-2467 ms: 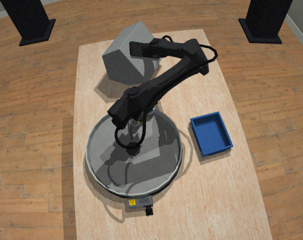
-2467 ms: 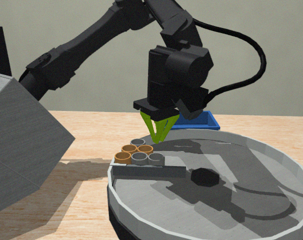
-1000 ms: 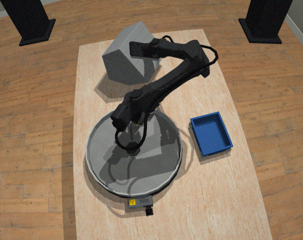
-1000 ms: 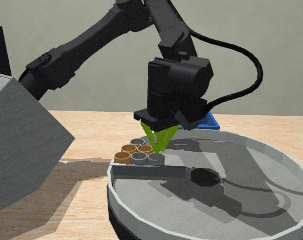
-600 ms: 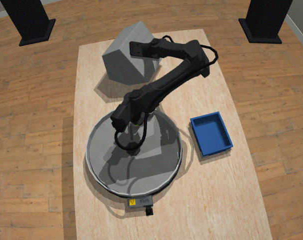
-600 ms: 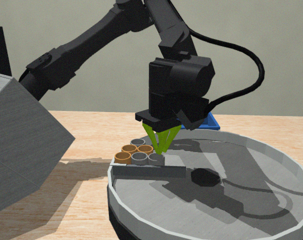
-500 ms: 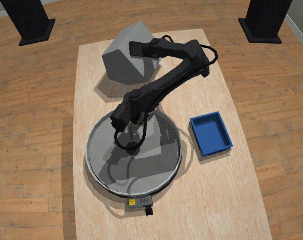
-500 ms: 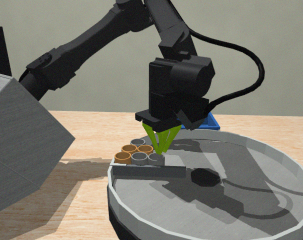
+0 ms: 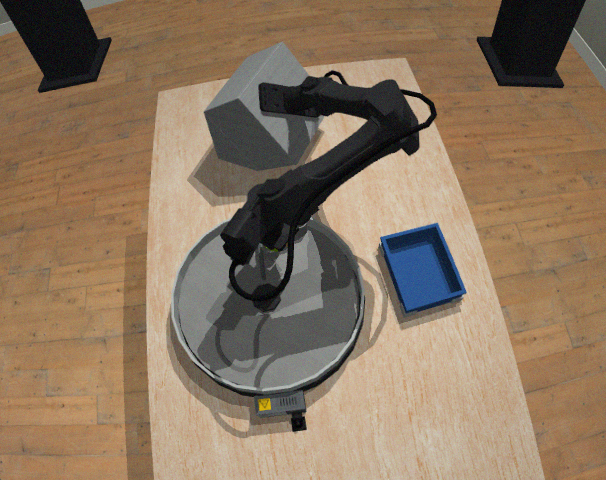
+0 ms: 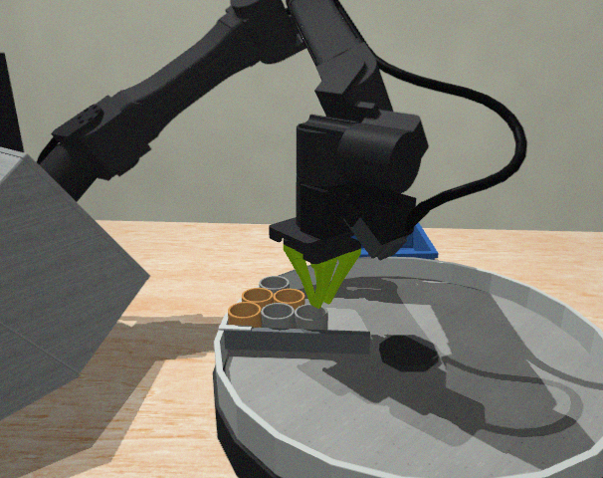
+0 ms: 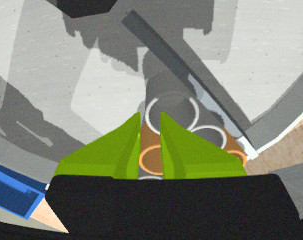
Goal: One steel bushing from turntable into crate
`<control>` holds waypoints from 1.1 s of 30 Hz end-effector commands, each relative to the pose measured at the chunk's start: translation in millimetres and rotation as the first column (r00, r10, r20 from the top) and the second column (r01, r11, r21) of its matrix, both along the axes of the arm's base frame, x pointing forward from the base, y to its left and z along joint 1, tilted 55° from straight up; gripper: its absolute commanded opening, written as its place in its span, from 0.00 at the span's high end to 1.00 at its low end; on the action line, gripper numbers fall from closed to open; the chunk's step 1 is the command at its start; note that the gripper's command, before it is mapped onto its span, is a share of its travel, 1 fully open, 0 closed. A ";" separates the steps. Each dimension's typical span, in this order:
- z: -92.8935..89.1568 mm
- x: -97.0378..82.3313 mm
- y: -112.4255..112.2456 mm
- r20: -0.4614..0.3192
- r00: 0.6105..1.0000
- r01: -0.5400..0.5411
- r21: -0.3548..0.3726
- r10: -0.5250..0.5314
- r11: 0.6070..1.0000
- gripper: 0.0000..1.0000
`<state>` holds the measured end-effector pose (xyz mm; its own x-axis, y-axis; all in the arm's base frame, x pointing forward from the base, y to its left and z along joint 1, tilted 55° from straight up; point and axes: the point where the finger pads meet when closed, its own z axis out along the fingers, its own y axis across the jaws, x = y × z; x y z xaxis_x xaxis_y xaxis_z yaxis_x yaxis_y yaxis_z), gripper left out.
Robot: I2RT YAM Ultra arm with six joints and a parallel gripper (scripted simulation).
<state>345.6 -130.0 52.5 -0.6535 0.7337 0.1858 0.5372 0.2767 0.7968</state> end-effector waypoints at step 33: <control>9.7 1.4 -15.6 0.029 0.999 0.026 -0.023 -0.026 0.999 0.85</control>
